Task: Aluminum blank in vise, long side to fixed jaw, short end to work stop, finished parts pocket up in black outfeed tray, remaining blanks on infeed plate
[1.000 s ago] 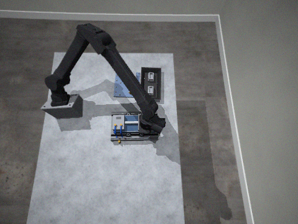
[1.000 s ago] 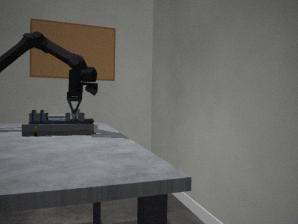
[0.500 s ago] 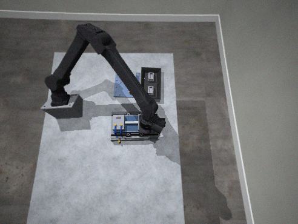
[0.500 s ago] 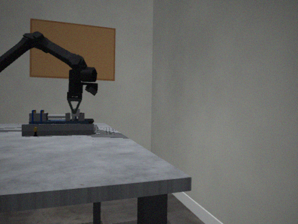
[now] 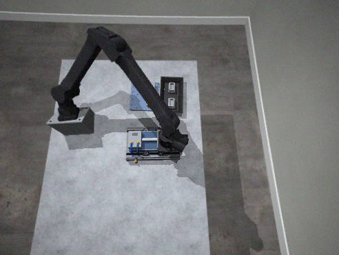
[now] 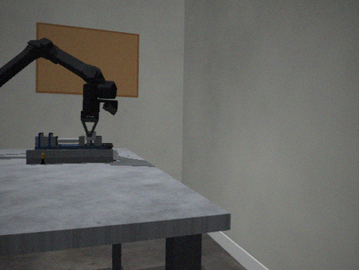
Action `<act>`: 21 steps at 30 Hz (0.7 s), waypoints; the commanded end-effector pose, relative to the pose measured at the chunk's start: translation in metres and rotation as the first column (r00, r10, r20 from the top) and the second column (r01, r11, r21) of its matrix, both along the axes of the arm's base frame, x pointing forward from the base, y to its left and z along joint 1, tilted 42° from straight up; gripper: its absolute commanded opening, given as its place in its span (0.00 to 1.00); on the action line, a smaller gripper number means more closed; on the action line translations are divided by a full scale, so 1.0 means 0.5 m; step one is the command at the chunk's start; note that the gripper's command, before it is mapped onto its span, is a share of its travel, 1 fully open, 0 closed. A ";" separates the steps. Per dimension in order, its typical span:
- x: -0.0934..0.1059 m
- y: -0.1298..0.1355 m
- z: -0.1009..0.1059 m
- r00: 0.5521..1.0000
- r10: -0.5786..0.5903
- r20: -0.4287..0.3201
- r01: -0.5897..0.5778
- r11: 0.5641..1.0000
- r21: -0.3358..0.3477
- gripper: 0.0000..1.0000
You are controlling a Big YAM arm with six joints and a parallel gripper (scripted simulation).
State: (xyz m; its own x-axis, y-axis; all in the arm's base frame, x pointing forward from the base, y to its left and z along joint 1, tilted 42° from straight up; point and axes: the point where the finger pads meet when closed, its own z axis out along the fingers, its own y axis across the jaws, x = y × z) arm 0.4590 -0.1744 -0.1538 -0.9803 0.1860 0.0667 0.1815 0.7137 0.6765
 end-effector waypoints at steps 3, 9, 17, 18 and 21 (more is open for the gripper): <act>0.051 -0.004 0.051 0.998 0.028 0.064 -0.026 0.999 -0.031 0.00; 0.052 -0.031 0.044 0.997 0.020 0.071 -0.018 0.999 -0.035 0.00; 0.035 -0.054 0.014 0.999 0.004 0.054 -0.002 1.000 -0.026 0.00; 0.033 -0.056 0.011 0.999 0.002 0.052 -0.001 1.000 -0.025 0.00; 0.024 -0.057 0.002 0.999 -0.001 0.043 0.002 1.000 -0.020 0.00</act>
State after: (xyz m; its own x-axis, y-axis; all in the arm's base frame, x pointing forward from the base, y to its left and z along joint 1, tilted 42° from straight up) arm 0.4725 -0.1829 -0.1490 -0.9857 0.1672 0.0211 0.1383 0.7309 0.6683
